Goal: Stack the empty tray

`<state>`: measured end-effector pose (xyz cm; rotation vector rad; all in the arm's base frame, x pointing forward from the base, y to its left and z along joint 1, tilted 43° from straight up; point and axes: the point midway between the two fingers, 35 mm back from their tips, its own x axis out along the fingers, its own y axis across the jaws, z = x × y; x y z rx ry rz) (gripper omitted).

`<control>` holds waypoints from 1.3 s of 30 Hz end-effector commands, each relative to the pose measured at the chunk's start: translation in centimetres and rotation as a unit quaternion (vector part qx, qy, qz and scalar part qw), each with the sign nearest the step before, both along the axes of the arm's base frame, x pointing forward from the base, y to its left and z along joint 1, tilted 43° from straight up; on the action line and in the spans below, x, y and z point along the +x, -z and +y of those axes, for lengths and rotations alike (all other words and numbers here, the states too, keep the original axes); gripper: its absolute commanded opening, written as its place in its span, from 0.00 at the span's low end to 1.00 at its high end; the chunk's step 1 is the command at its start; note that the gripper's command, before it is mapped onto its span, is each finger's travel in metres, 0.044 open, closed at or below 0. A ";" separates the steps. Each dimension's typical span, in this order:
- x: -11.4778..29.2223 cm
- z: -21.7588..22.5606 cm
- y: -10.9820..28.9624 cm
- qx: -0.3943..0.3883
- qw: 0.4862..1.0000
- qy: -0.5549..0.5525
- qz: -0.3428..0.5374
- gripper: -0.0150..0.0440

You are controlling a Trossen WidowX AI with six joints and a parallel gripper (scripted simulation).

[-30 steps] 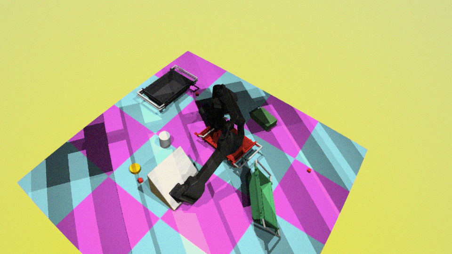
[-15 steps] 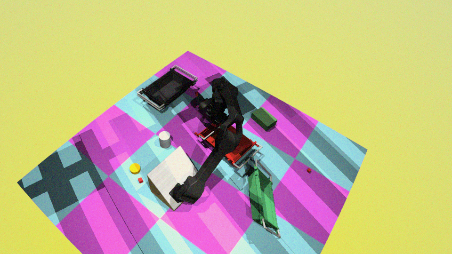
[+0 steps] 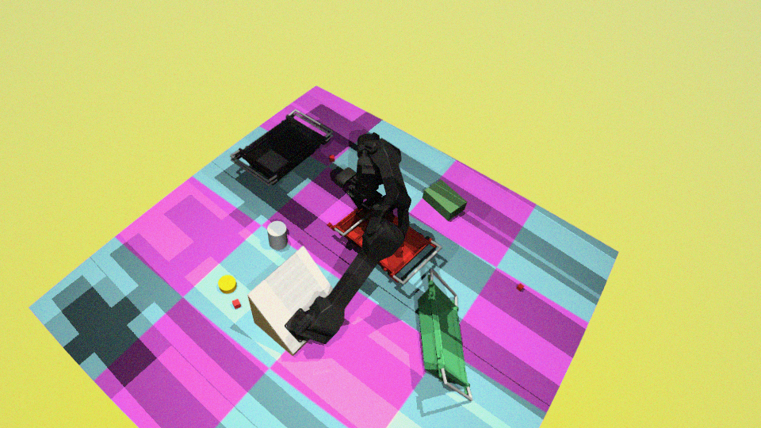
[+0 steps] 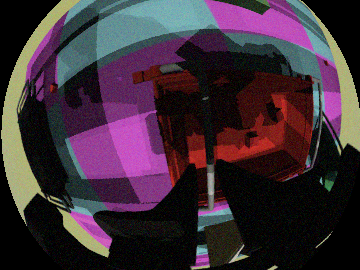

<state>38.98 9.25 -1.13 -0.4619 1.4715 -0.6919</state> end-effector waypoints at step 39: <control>-3.4 -16.6 -16.4 -0.005 1.000 0.003 0.004 0.39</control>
